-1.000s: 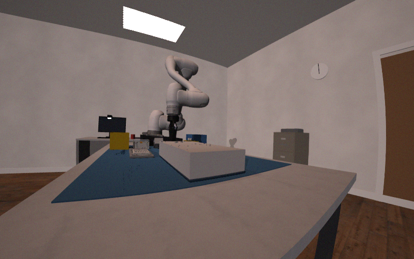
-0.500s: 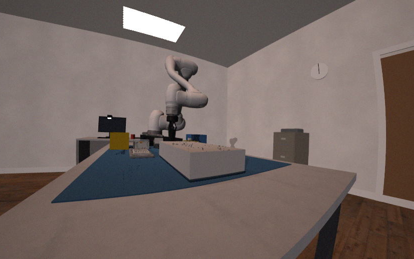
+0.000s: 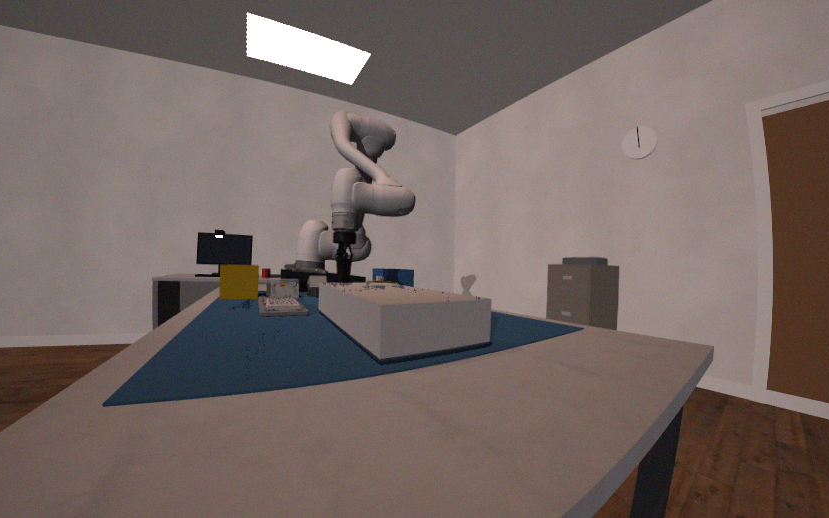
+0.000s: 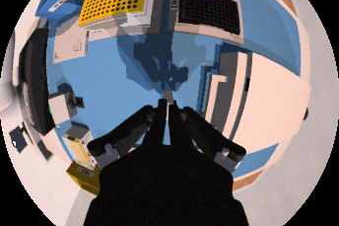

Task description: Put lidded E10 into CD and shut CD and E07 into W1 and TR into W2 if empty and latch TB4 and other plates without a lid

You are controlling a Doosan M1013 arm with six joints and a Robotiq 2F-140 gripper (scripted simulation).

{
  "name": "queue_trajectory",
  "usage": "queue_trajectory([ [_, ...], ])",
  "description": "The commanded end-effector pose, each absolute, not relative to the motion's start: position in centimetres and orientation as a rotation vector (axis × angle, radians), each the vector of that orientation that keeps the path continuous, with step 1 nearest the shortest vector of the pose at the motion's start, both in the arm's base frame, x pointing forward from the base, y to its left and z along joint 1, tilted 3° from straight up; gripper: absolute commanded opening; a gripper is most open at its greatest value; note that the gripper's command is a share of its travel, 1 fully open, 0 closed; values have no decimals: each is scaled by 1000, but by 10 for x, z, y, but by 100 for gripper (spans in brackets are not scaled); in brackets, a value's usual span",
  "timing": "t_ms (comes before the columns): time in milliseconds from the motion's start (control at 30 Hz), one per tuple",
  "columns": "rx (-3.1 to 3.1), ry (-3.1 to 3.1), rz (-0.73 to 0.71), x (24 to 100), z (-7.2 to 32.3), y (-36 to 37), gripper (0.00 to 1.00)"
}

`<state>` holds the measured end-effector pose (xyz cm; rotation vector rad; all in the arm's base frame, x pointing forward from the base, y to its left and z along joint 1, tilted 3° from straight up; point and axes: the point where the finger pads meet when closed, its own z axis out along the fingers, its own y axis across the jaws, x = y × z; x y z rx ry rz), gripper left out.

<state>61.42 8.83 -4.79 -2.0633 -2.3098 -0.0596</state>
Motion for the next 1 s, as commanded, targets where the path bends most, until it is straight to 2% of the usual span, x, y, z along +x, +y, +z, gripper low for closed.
queue_trajectory([
  [0,-2063,-2310,-60,614,-48,88,0],
  [967,-2063,-2310,-60,614,-12,86,0],
])
